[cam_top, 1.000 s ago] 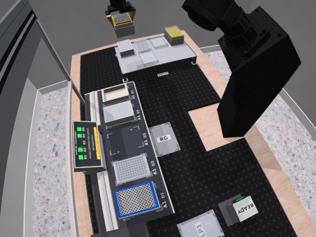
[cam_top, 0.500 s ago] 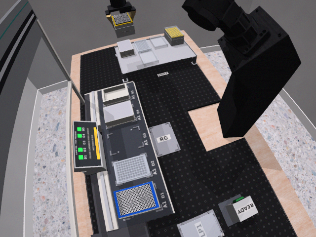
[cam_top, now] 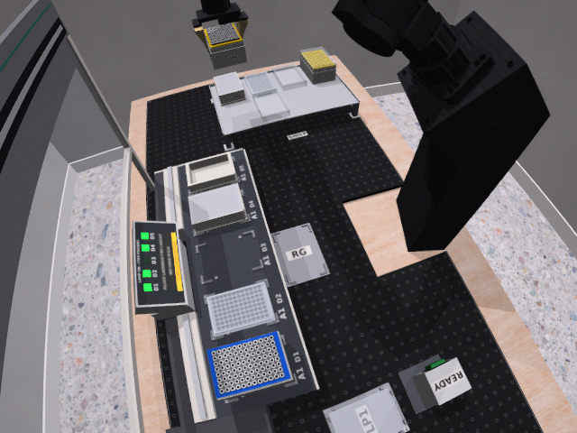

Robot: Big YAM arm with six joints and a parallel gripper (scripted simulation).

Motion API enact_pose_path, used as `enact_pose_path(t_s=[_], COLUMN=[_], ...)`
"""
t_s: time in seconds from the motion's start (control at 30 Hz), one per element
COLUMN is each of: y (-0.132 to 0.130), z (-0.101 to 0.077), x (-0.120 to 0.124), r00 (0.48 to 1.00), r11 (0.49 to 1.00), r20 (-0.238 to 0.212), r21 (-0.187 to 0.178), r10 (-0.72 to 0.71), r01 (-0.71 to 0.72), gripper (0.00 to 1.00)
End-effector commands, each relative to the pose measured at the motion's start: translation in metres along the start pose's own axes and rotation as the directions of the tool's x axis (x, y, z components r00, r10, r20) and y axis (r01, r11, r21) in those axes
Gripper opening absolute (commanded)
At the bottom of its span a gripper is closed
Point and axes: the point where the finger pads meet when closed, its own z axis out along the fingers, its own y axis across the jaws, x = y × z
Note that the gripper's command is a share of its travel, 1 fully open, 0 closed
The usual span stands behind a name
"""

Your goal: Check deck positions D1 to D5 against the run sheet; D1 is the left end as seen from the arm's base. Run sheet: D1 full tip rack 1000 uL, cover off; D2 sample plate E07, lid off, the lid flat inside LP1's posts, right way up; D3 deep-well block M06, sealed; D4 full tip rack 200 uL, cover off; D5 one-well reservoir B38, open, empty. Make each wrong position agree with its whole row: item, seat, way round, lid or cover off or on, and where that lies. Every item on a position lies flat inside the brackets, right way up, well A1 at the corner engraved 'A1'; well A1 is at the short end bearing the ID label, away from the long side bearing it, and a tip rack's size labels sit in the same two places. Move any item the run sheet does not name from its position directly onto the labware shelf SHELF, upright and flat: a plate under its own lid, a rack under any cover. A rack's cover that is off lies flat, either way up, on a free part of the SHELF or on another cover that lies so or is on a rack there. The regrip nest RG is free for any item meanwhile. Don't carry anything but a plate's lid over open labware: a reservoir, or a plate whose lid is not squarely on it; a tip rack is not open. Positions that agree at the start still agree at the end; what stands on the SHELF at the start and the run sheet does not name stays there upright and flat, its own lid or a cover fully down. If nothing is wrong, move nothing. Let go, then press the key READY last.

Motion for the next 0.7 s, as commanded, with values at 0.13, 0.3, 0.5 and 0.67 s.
enact_pose_path(t_s=[0.13, 0.3, 0.5, 0.67], y=[-0.005, -0.003, 0.005, 0.003], z=[-0.012, 0.007, 0.008, 0.026], x=[-0.015, -0.004, -0.008, -0.005], r00=[0.999, 1.0, 1.0, 1.0], r11=[1.0, 1.0, 1.0, 1.0], r20=[0.041, 0.009, 0.028, 0.01], r21=[-0.003, 0.0, -0.008, -0.005], r10=[-0.005, 0.007, -0.007, -0.002], r01=[0.005, -0.007, 0.007, 0.002], gripper=[0.0, 0.0, 0.0, 0.0])
